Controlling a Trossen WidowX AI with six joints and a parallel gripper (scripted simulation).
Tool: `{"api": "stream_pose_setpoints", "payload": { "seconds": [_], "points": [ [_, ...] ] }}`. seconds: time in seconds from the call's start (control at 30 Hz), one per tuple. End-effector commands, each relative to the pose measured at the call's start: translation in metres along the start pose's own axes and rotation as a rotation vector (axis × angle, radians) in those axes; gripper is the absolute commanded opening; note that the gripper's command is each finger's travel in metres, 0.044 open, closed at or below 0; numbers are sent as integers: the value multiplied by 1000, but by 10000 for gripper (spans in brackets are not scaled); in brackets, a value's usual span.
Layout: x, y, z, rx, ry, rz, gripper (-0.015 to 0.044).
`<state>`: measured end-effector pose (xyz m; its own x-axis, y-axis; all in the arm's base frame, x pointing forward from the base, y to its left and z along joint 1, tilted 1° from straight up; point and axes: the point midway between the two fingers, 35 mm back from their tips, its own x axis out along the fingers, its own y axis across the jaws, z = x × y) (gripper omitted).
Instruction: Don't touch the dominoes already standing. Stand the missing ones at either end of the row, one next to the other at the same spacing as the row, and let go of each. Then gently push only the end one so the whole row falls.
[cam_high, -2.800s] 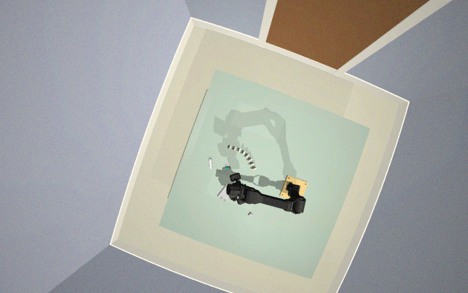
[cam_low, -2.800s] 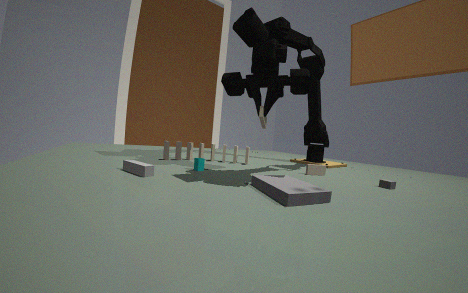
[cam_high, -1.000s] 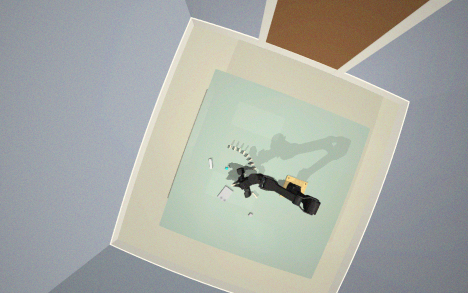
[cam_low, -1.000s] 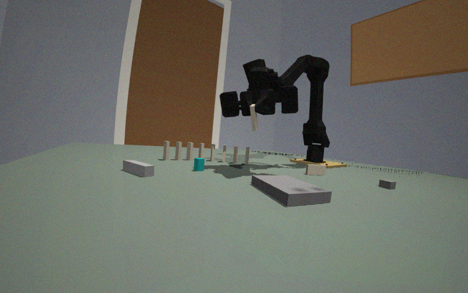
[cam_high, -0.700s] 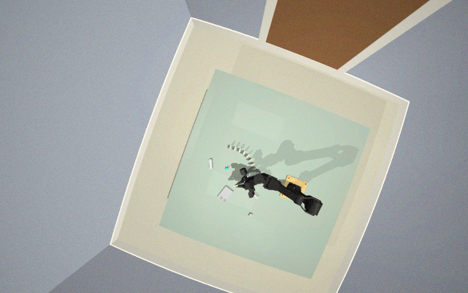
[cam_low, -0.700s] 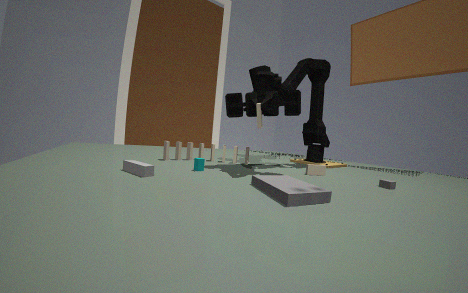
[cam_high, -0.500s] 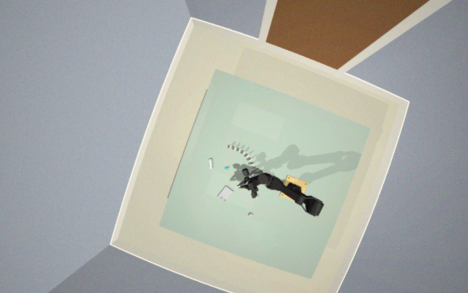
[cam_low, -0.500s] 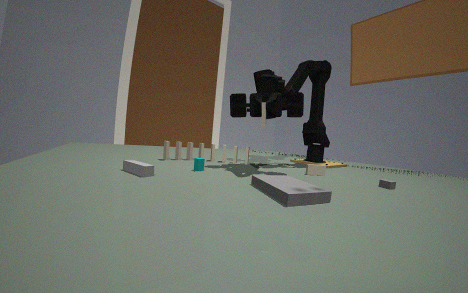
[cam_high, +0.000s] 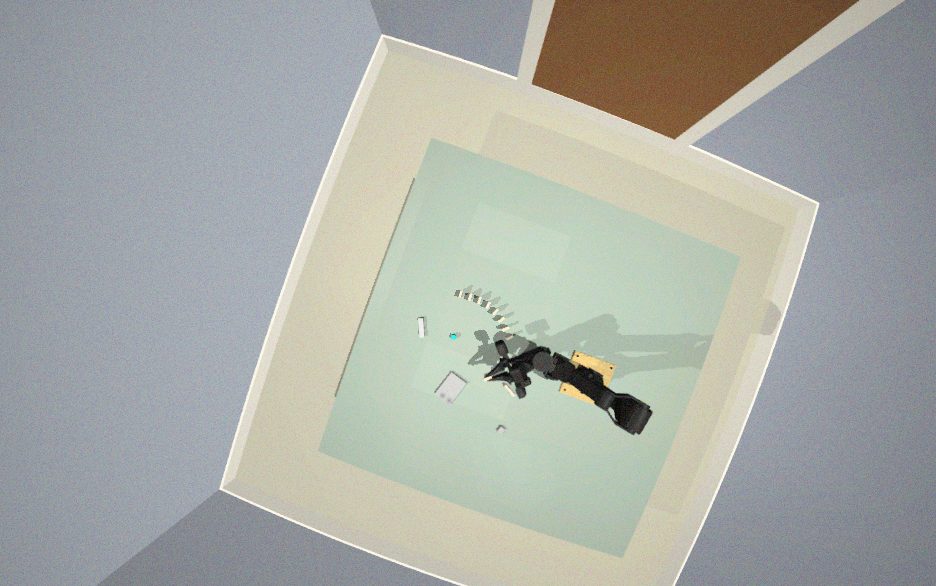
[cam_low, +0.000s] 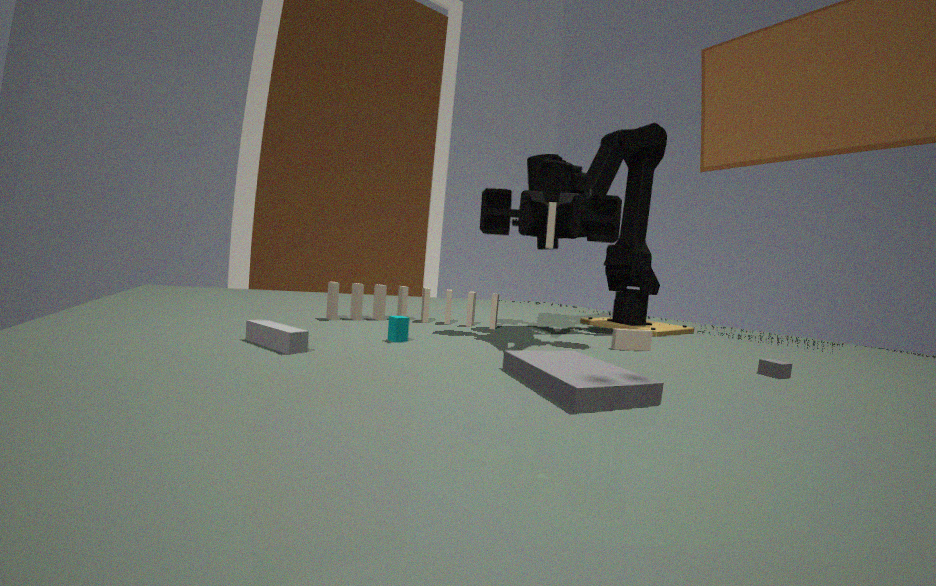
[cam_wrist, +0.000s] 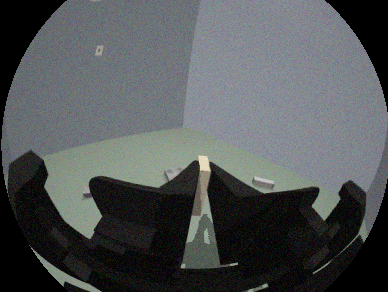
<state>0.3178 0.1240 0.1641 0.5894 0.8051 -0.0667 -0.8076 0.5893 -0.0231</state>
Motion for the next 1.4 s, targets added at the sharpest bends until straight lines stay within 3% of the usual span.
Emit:
{"api": "stream_pose_setpoints", "payload": {
  "seconds": [0.0,0.43,1.37],
  "points": [
    [-3,3,0,-2,-7,4,21],
    [-2,3,-1,-2,-7,5,21],
    [14,-2,-70,-4,20,12,21]
  ]
}}
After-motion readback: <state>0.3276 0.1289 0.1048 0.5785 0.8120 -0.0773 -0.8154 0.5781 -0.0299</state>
